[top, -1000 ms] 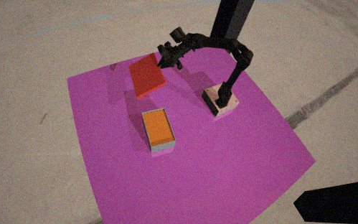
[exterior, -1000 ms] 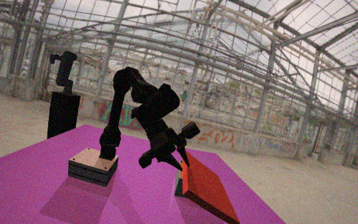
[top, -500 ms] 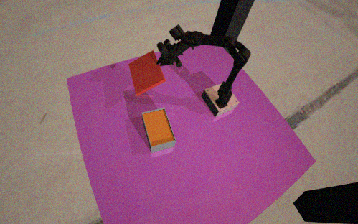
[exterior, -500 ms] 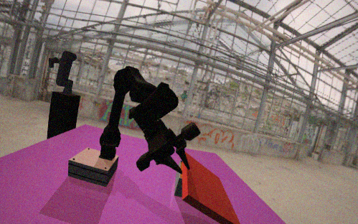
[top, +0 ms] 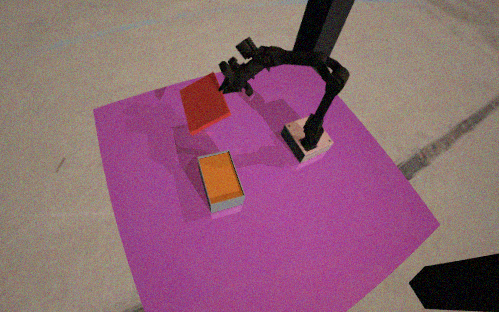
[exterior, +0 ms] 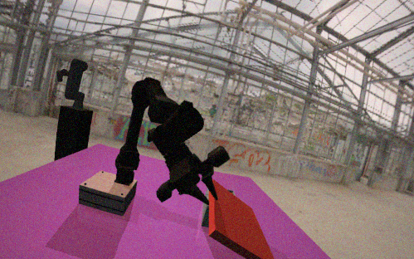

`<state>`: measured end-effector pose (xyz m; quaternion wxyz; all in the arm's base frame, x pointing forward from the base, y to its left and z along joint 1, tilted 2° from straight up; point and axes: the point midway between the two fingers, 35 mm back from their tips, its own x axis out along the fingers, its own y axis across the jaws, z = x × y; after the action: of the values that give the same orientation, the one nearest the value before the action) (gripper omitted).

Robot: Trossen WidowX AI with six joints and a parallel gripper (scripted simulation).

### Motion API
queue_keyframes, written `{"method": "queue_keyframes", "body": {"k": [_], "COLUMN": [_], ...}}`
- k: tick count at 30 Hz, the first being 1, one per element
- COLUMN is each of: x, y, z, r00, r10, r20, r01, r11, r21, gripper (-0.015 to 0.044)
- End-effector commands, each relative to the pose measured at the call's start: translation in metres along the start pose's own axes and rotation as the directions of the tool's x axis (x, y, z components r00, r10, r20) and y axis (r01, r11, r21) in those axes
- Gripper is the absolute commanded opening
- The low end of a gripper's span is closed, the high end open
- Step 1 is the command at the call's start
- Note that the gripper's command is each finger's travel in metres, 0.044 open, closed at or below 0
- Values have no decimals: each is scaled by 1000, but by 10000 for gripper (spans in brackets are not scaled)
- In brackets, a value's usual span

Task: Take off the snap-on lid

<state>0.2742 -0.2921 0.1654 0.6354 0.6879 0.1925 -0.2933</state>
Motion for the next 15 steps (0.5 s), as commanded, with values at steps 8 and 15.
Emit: {"method": "queue_keyframes", "body": {"k": [8, 15], "x": [6, 10], "y": [-6, -10], "z": [-1, -1], "r00": [1000, 1000], "r10": [11, 11], "r20": [-6, -6], "r01": [-11, -11], "r11": [1000, 1000], "r21": [-9, -9], "gripper": [0, 0]}}
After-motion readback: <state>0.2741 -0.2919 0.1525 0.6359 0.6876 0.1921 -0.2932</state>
